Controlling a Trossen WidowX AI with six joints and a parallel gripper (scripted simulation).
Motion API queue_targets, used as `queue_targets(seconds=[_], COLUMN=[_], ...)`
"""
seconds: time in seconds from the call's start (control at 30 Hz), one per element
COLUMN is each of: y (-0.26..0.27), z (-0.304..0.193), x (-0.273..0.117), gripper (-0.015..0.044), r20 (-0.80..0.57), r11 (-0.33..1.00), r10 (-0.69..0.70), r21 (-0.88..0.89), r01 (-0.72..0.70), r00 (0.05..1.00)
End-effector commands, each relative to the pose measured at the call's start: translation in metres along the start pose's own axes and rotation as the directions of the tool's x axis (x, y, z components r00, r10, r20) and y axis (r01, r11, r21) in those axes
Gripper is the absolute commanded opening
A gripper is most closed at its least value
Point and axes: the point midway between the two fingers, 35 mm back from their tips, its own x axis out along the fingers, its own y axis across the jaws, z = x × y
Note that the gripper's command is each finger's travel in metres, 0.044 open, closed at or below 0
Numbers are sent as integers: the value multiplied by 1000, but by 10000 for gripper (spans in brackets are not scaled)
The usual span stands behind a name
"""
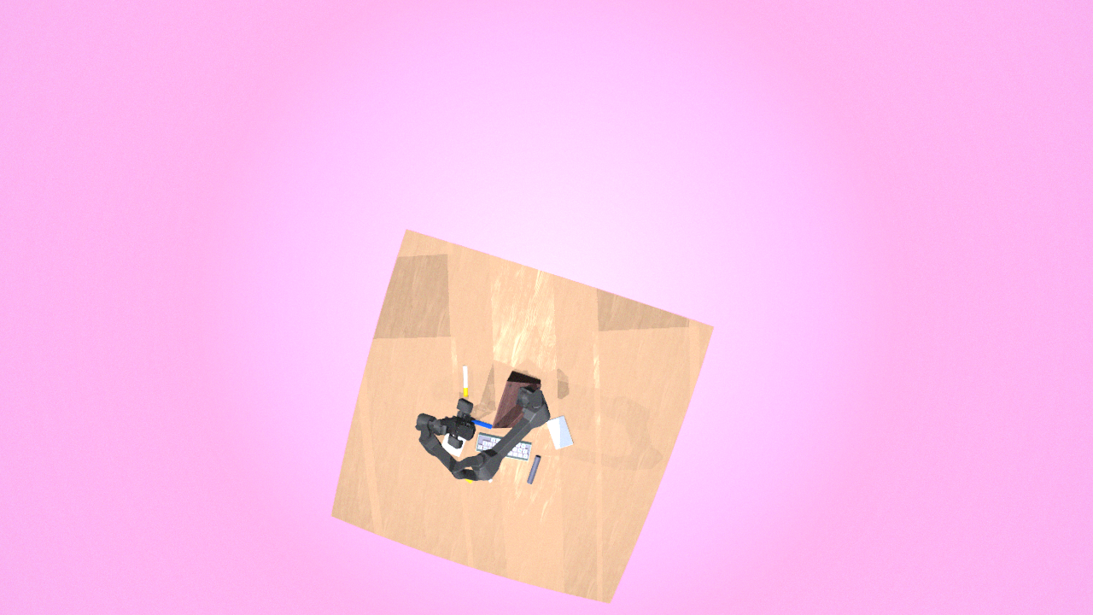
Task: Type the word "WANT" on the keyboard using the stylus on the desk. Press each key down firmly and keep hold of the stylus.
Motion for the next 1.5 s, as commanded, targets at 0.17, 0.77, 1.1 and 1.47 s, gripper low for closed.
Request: queue_targets(seconds=[0.17,0.77,1.1,1.47], y=[-1,8,21,27], z=[6,11,-6,-13], x=[-11,-50,-61,-66], gripper=[0,0,0,0], r20=[-2,-45,-108,-137], r11=[1000,969,810,700], r10=[0,-118,-282,-353], r21=[0,214,506,618], r01=[0,125,297,358], r00=[1000,992,953,926])
